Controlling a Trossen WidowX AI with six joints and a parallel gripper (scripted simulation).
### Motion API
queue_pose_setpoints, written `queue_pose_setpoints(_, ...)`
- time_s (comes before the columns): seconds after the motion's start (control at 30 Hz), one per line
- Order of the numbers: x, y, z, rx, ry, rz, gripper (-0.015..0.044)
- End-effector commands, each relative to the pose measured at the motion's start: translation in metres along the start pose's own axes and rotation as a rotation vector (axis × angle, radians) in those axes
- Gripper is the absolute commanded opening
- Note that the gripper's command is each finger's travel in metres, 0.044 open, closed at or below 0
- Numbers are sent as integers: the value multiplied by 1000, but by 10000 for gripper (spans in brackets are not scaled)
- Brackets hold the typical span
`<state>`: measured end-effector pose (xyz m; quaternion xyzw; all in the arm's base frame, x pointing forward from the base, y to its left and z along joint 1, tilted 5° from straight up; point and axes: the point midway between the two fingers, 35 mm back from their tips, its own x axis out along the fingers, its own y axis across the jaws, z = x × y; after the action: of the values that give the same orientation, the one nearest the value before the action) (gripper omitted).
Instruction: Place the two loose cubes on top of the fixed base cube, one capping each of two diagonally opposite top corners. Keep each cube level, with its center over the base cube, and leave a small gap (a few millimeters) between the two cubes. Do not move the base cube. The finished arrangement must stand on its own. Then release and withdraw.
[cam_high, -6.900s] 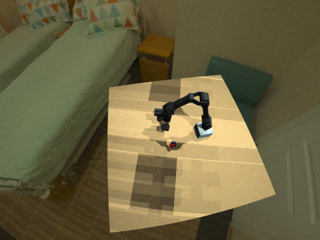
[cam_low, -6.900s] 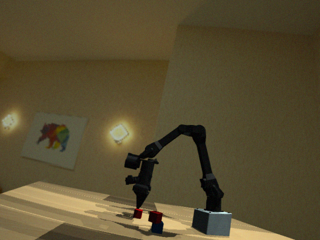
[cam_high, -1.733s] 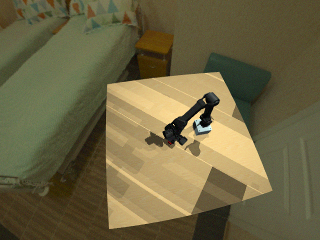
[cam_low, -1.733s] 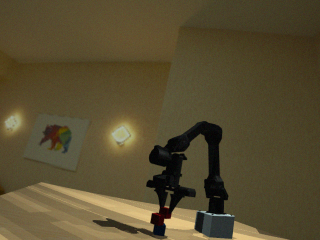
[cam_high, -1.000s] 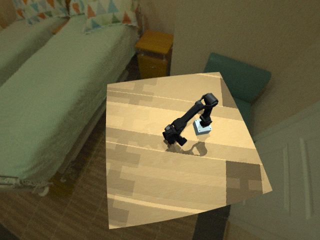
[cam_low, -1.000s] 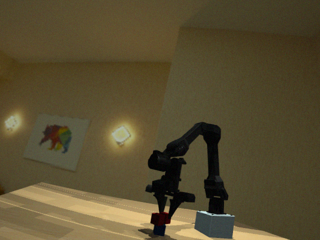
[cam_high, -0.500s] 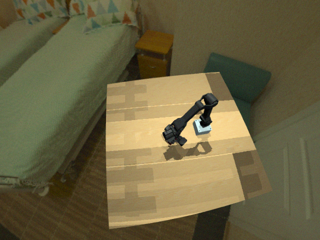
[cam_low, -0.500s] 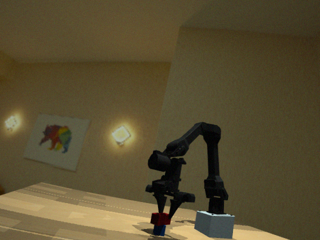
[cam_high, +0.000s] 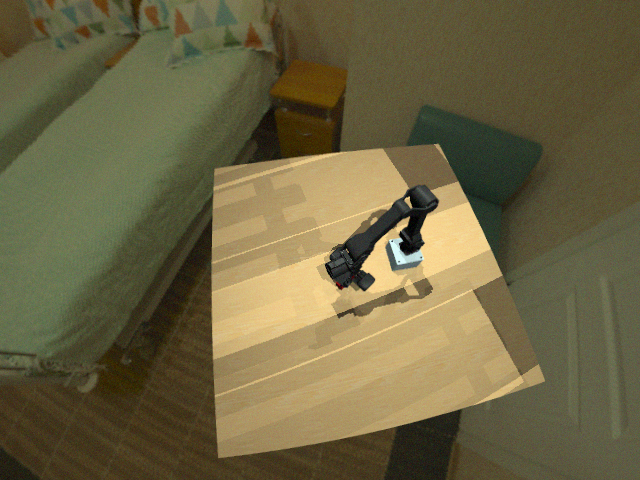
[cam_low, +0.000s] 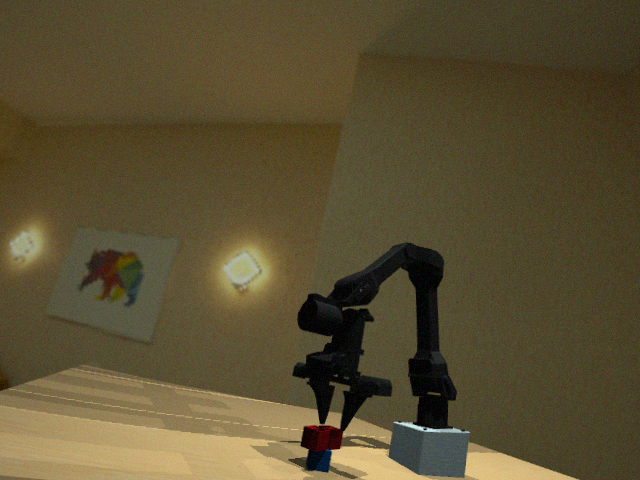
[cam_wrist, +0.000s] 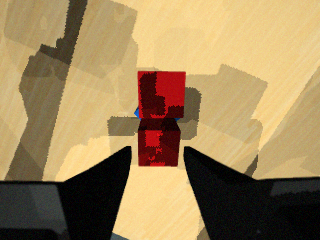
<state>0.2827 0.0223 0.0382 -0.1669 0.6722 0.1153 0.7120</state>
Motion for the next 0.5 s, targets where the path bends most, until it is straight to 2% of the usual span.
queue_pose_setpoints(0.0, -8, -1, 1, 5, -9, -3, 205)
queue_pose_setpoints(0.47, -27, 0, 1, 5, -9, -3, 205)
